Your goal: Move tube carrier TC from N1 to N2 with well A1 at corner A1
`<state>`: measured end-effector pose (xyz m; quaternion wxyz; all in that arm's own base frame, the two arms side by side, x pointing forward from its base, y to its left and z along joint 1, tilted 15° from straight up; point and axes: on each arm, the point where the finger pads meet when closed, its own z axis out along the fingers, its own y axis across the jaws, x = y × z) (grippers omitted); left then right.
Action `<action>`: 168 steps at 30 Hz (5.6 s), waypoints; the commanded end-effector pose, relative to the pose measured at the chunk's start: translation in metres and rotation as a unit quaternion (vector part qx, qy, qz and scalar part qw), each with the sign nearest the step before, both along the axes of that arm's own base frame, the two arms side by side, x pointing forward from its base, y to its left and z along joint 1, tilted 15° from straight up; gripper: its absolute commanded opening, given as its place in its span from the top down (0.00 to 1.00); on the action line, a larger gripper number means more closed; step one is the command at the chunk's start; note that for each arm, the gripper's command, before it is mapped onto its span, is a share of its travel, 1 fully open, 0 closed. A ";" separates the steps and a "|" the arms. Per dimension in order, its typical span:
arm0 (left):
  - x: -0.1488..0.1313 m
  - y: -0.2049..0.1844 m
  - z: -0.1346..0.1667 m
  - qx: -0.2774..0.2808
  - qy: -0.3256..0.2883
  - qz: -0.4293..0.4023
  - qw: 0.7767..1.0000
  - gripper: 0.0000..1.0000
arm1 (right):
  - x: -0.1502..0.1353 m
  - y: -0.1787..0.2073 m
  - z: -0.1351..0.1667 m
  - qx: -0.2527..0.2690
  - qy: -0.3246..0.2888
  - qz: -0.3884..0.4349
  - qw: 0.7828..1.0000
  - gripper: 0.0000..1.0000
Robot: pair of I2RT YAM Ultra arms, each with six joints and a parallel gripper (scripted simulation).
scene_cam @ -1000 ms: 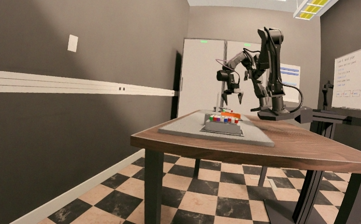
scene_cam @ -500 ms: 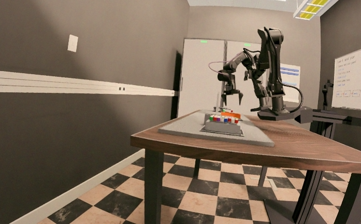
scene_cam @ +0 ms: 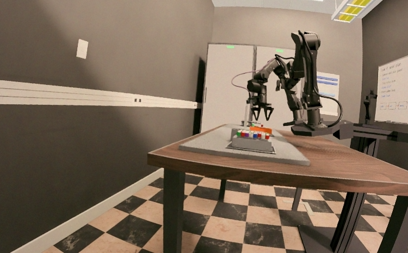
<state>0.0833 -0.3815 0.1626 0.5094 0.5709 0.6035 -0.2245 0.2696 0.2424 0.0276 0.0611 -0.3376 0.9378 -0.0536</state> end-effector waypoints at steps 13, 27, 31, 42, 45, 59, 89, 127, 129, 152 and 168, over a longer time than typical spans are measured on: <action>-0.005 -0.002 0.010 -0.014 -0.001 -0.008 1.000 0.00 | 0.003 0.002 -0.008 0.036 -0.068 -0.307 0.948 0.00; -0.005 -0.002 0.010 -0.014 -0.001 -0.008 1.000 0.00 | 0.004 0.000 -0.016 0.038 -0.066 -0.319 0.945 0.00; -0.005 -0.002 0.010 -0.014 -0.001 -0.008 1.000 0.00 | 0.004 0.000 -0.019 0.038 -0.066 -0.319 0.945 0.00; -0.005 -0.002 0.010 -0.014 -0.001 -0.008 1.000 0.00 | 0.009 -0.003 -0.035 0.037 -0.066 -0.319 0.945 0.00; -0.005 -0.002 0.010 -0.014 -0.001 -0.008 1.000 0.00 | 0.010 -0.003 -0.039 0.037 -0.066 -0.318 0.945 0.00; -0.005 -0.002 0.010 -0.014 -0.001 -0.008 1.000 0.00 | 0.014 -0.006 -0.057 0.037 -0.066 -0.318 0.945 0.00; -0.005 -0.002 0.010 -0.014 -0.001 -0.008 1.000 0.00 | 0.011 0.001 -0.028 0.044 -0.073 -0.320 0.944 0.16; -0.005 -0.002 0.010 -0.014 -0.001 -0.008 1.000 0.00 | 0.021 -0.185 0.063 0.045 -0.065 -0.262 0.962 0.16; -0.005 -0.002 0.010 -0.014 -0.001 -0.008 1.000 0.00 | 0.025 -0.209 0.065 0.045 -0.066 -0.262 0.962 0.16; 0.074 -0.099 0.013 -0.036 -0.012 0.026 0.999 0.00 | 0.048 -0.388 0.083 0.042 -0.060 -0.296 0.952 0.16; 0.082 -0.107 0.013 -0.037 -0.012 0.031 0.999 0.00 | 0.056 -0.457 0.089 0.044 -0.062 -0.332 0.940 0.16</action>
